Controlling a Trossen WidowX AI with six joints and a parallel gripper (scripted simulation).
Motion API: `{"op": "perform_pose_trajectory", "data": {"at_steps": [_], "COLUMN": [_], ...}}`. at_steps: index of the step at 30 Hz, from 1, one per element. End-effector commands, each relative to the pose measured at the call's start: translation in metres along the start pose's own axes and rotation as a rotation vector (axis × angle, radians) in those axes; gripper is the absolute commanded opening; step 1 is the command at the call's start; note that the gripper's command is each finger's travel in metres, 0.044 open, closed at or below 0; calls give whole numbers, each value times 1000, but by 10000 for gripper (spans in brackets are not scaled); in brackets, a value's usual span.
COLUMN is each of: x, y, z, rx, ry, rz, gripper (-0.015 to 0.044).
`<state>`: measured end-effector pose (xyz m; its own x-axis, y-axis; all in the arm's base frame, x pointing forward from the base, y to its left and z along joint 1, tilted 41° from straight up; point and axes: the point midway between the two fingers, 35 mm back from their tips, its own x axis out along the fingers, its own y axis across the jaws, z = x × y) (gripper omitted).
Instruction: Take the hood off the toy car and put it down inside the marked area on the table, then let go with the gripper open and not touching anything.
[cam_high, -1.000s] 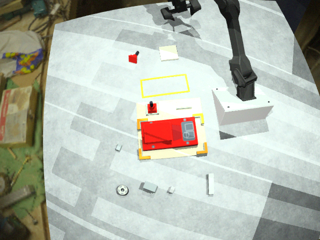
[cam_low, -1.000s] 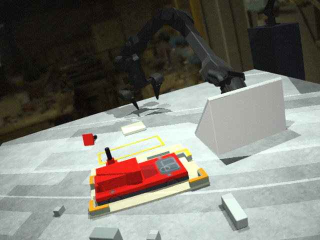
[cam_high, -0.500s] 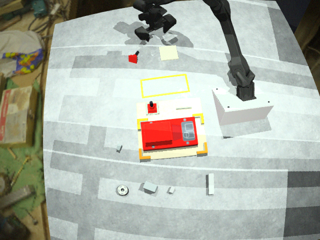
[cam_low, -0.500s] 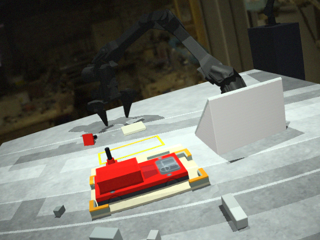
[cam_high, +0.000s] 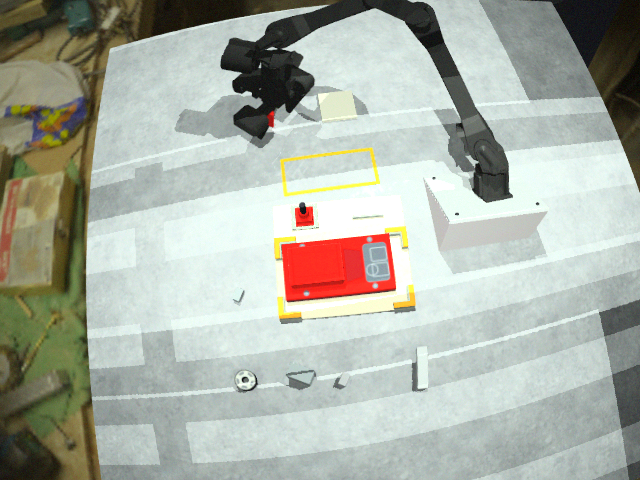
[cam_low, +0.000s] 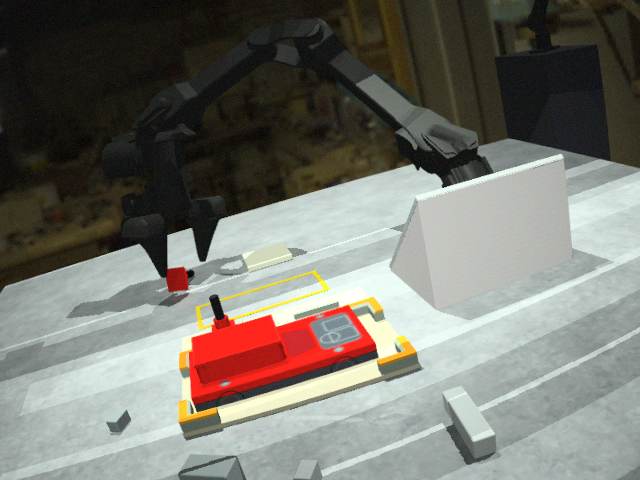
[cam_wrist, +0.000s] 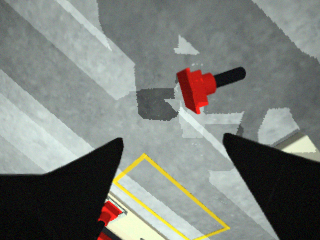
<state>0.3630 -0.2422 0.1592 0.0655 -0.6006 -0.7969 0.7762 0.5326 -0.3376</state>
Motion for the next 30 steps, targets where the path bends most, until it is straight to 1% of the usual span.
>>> {"op": "perform_pose_trajectory", "data": {"at_steps": [1, 4, 9, 19, 27, 30], "x": [-1, -4, -7, -24, -39, -41], "y": [36, 65, 96, 169, 203, 205], "z": [-21, -40, -66, -161, -242, -249], "rx": [-79, -147, -232, -505, -719, -736], "ry": [17, 22, 41, 101, 103, 101], "rz": [6, 12, 11, -37, -116, -124], "gripper": [440, 440, 440, 440, 440, 440]}}
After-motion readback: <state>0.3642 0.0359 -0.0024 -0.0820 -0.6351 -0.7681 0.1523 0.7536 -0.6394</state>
